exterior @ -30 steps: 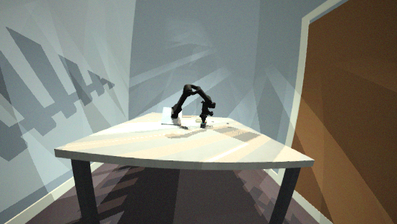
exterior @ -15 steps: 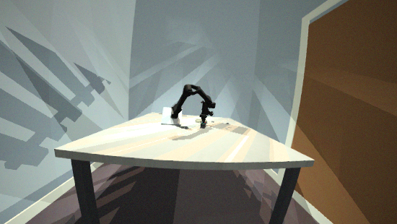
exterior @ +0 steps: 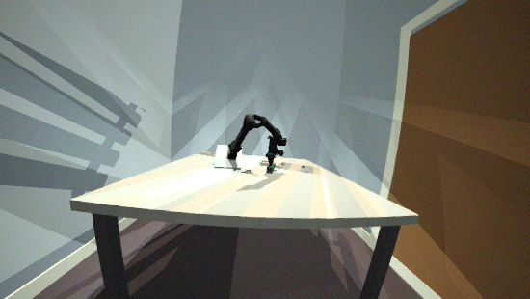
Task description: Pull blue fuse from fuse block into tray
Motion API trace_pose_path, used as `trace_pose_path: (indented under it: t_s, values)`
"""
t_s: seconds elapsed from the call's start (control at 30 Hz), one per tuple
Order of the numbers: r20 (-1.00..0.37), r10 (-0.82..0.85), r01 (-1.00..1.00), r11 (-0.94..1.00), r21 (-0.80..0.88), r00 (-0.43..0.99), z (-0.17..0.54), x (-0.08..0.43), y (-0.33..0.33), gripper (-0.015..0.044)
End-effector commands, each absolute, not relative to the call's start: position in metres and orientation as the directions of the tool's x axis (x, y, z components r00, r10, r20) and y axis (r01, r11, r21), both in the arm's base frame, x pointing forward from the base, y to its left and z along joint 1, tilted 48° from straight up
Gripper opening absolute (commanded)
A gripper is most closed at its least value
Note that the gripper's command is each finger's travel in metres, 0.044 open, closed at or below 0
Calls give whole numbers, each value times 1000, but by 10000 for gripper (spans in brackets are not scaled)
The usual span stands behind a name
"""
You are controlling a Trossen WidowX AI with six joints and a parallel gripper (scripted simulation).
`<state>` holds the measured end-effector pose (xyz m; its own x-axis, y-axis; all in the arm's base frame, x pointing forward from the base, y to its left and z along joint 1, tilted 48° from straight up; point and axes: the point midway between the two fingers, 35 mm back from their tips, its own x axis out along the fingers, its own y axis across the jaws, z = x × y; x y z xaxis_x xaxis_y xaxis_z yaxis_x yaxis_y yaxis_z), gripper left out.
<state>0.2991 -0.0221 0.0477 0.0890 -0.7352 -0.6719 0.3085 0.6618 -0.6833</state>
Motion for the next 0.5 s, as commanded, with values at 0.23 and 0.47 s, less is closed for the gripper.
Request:
trace_pose_path:
  t_s: [0.23, 0.47]
  values:
    - [-674, -733, 312, 664, -680, 92, 52, 299, -17, 0]
    - [-674, -733, 312, 664, -680, 92, 54, 299, -14, 0]
